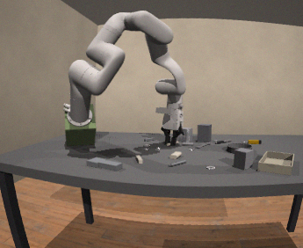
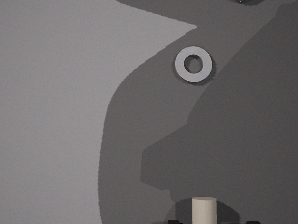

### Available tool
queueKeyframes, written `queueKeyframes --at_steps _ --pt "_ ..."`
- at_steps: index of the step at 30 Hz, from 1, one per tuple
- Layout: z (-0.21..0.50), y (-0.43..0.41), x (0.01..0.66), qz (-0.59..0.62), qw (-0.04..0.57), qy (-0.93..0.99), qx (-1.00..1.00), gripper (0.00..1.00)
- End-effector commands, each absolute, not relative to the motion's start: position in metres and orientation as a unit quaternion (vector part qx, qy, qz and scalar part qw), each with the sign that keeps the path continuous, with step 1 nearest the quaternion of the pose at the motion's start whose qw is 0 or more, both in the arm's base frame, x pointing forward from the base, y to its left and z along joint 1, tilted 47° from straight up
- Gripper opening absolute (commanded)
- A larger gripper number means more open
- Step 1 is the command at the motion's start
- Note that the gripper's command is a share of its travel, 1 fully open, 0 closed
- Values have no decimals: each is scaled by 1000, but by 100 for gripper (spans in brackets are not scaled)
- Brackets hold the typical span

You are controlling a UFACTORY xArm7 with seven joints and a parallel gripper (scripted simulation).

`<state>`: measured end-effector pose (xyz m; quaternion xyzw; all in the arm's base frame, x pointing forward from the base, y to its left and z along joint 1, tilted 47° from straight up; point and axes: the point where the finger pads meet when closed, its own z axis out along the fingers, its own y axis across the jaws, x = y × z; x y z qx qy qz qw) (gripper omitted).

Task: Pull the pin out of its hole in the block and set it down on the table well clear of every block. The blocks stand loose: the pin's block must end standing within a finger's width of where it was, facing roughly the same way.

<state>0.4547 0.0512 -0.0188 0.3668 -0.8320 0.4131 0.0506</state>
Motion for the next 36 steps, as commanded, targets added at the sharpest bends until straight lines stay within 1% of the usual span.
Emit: queueKeyframes --at_steps 1,25,36 --pt "-18 52 455 413 50 -832 367 35" --pt "-6 63 450 415 48 -831 367 35" --pt "13 79 442 416 47 -831 367 35"
